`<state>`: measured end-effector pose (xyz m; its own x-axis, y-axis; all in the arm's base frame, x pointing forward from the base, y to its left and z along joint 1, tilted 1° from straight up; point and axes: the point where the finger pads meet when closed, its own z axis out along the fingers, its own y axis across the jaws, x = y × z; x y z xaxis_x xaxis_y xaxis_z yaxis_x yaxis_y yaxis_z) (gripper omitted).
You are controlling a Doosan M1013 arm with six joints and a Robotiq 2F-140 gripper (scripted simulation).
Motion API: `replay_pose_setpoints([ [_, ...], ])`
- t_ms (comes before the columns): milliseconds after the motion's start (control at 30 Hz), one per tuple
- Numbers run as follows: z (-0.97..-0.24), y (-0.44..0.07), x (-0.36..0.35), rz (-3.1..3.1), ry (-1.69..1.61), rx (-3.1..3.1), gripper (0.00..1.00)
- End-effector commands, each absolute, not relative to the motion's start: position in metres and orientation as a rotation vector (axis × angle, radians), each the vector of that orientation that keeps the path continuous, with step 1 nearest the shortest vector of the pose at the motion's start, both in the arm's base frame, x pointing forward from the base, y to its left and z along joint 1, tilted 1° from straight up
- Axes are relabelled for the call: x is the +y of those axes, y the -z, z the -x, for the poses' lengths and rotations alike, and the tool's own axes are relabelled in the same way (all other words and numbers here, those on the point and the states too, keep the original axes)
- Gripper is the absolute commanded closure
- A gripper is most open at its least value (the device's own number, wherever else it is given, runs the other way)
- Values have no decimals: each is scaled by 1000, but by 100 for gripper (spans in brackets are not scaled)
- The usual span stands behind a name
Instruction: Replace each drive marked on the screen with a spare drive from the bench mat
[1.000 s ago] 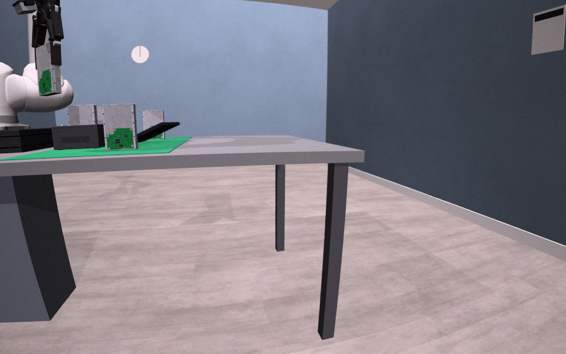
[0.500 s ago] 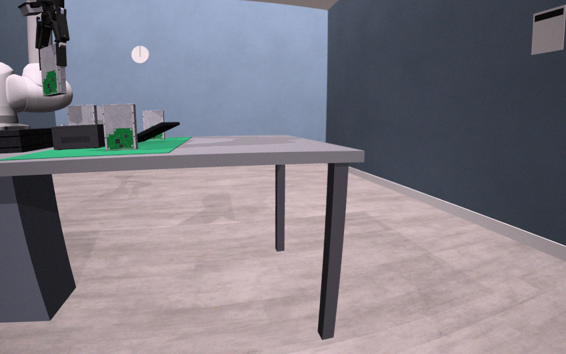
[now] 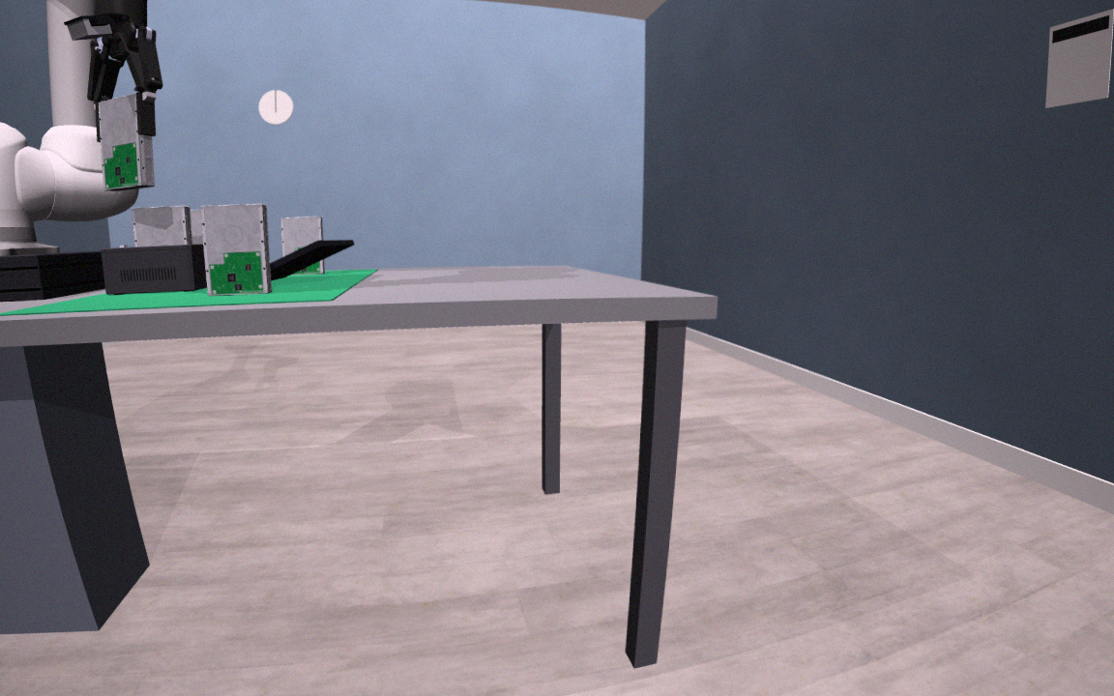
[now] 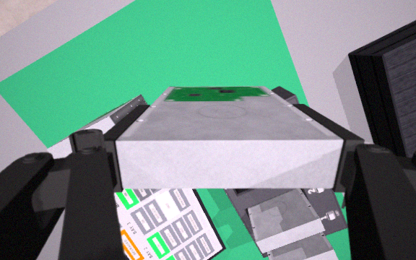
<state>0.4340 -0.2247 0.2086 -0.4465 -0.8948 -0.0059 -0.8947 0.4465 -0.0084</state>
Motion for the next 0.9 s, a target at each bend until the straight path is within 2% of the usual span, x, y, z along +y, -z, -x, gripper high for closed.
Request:
replay_pose_setpoints([
  [0,-437,-210,-207,1704,8,2627,90],
  [867,-438,-210,-95,2067,11,2353,90],
])
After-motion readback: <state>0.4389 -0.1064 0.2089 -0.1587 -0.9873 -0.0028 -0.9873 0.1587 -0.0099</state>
